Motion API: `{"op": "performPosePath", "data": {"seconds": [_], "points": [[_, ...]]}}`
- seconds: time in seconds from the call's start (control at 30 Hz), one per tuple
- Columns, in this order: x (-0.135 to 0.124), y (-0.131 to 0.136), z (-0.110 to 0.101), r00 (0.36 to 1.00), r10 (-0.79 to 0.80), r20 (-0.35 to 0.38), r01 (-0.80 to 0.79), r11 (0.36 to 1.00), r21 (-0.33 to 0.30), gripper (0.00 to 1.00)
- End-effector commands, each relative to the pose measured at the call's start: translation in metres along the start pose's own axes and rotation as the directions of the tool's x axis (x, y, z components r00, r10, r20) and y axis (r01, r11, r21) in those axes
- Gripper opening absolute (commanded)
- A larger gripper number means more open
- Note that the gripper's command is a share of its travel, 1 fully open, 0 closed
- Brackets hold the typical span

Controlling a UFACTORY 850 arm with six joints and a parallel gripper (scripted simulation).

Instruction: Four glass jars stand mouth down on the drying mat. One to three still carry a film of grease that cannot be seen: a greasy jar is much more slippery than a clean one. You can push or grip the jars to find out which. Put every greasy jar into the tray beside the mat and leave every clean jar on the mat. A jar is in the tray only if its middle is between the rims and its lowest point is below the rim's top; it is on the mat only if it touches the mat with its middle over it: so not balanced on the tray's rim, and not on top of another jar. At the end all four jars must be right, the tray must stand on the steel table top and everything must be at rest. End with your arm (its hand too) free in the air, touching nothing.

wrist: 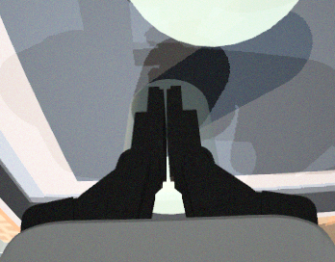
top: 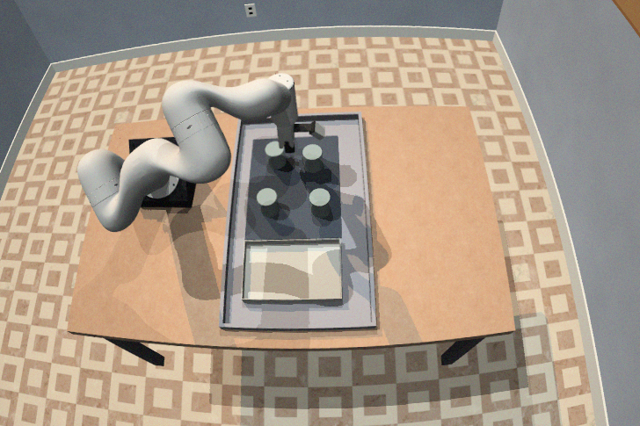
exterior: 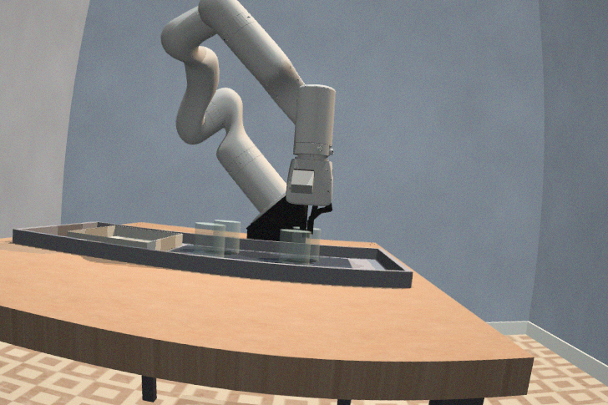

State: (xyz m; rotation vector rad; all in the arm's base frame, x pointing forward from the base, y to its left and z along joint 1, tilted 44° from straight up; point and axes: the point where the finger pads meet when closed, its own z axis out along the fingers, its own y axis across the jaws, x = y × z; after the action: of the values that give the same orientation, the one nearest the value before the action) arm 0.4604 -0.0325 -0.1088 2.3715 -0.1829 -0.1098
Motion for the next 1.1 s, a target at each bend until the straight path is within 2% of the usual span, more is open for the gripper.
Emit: {"op": "performPosePath", "data": {"seconds": [0.0, 1.07], "points": [[0.0003, -0.0002, -0.0008, 1.0, 0.001, -0.001, -0.001, 1.0, 0.001, 0.0], [-0.0035, -0.0002, -0.0008, 1.0, 0.001, -0.001, -0.001, 1.0, 0.001, 0.0]]}}
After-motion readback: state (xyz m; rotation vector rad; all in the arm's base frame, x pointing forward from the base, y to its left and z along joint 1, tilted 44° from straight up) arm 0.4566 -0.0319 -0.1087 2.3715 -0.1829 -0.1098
